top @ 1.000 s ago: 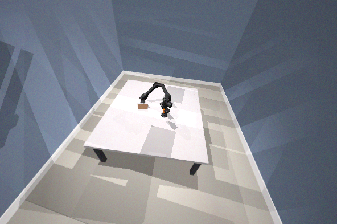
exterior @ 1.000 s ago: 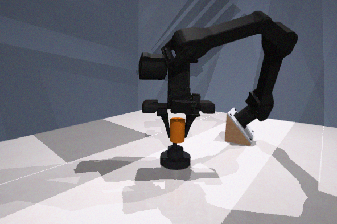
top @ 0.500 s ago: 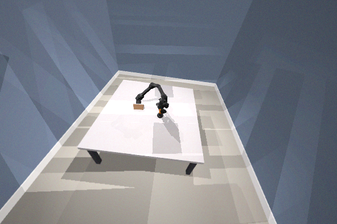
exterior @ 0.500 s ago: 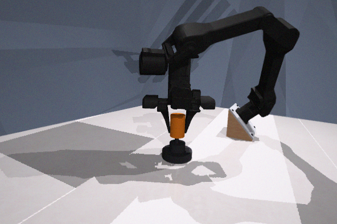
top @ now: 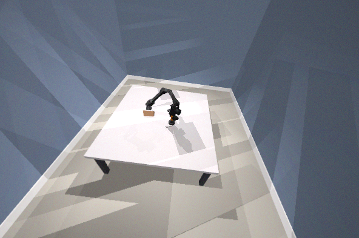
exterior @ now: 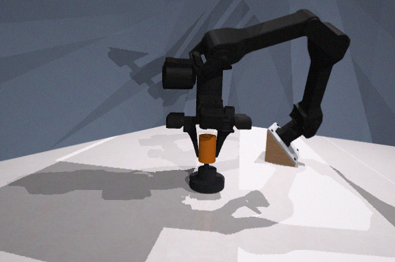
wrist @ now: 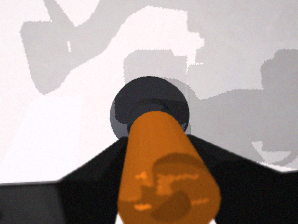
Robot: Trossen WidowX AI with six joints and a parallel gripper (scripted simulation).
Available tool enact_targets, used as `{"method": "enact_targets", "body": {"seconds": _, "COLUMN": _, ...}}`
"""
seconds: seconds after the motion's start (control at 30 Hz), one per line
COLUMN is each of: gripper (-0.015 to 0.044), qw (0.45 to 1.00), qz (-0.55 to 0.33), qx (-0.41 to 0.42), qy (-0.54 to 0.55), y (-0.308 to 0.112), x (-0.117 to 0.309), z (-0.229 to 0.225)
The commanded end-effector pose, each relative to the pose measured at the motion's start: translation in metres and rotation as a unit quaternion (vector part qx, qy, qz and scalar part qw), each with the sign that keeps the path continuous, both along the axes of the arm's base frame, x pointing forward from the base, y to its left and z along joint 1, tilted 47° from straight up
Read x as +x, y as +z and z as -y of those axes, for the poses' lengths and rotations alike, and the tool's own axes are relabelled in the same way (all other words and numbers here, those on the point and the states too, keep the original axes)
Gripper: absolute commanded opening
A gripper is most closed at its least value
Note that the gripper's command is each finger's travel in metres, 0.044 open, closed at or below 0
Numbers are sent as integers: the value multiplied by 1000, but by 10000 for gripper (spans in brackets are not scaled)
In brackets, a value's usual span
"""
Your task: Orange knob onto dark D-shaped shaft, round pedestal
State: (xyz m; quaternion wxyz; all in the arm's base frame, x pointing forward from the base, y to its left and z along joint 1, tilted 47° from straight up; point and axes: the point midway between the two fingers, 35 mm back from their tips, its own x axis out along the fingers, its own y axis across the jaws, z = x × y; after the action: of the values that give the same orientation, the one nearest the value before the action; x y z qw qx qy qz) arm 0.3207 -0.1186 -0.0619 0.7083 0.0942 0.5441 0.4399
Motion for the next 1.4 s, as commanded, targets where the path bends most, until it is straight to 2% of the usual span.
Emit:
{"method": "enact_targets", "body": {"seconds": 0.0, "gripper": 0, "qw": 1000, "qz": 3, "qx": -1, "qy": 1, "y": 1, "x": -1, "z": -1}}
{"method": "enact_targets", "body": {"seconds": 0.8, "gripper": 0, "qw": 1000, "qz": 3, "qx": -1, "qy": 1, "y": 2, "x": -2, "z": 1}}
{"method": "enact_targets", "body": {"seconds": 1.03, "gripper": 0, "qw": 995, "qz": 75, "qx": -3, "qy": 69, "y": 3, "x": -1, "z": 2}}
{"method": "enact_targets", "body": {"seconds": 1.37, "gripper": 0, "qw": 994, "qz": 78, "qx": -4, "qy": 73, "y": -3, "x": 0, "z": 1}}
